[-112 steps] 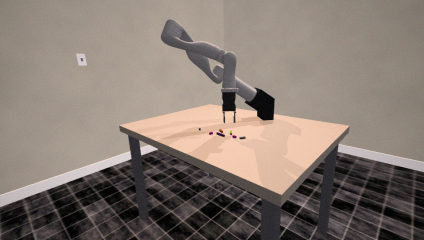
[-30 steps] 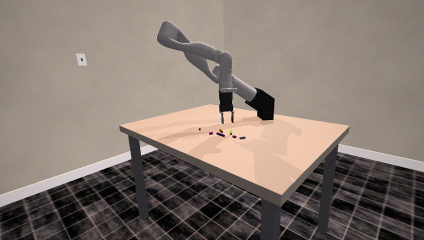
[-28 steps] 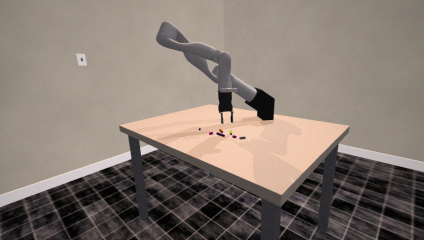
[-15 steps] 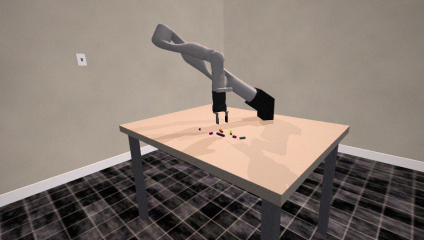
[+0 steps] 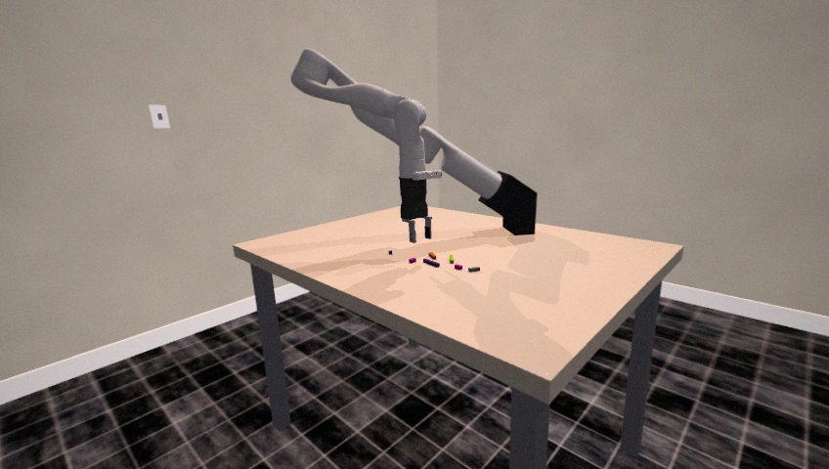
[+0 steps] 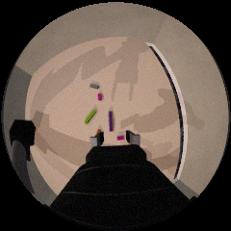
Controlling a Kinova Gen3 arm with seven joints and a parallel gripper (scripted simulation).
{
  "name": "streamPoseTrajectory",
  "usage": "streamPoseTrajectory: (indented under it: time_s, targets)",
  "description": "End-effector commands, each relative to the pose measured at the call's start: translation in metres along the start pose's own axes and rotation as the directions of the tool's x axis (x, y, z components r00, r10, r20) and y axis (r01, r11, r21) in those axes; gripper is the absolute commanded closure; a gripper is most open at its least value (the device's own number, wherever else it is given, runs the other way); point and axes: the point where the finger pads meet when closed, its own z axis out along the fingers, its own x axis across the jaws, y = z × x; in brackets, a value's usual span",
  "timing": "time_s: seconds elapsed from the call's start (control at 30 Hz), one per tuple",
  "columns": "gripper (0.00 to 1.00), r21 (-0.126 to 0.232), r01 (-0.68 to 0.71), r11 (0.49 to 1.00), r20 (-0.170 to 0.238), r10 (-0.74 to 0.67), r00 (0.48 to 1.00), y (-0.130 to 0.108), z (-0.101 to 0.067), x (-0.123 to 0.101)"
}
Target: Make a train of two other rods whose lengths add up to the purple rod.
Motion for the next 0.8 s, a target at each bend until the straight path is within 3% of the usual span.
streamPoseTrajectory:
  time_s: [0.0,0.63,0.67,0.77]
  targets:
    - [0.0,-0.008,0.024,1.0,0.001,-0.024,1.0,0.008,-0.001,0.008]
    - [0.0,-0.014,0.084,0.996,-0.006,-0.084,0.996,0.018,-0.002,0.018]
    - [0.3,-0.014,0.084,0.996,-0.006,-0.084,0.996,0.018,-0.002,0.018]
    - [0.3,-0.014,0.084,0.996,-0.006,-0.084,0.996,0.018,-0.002,0.018]
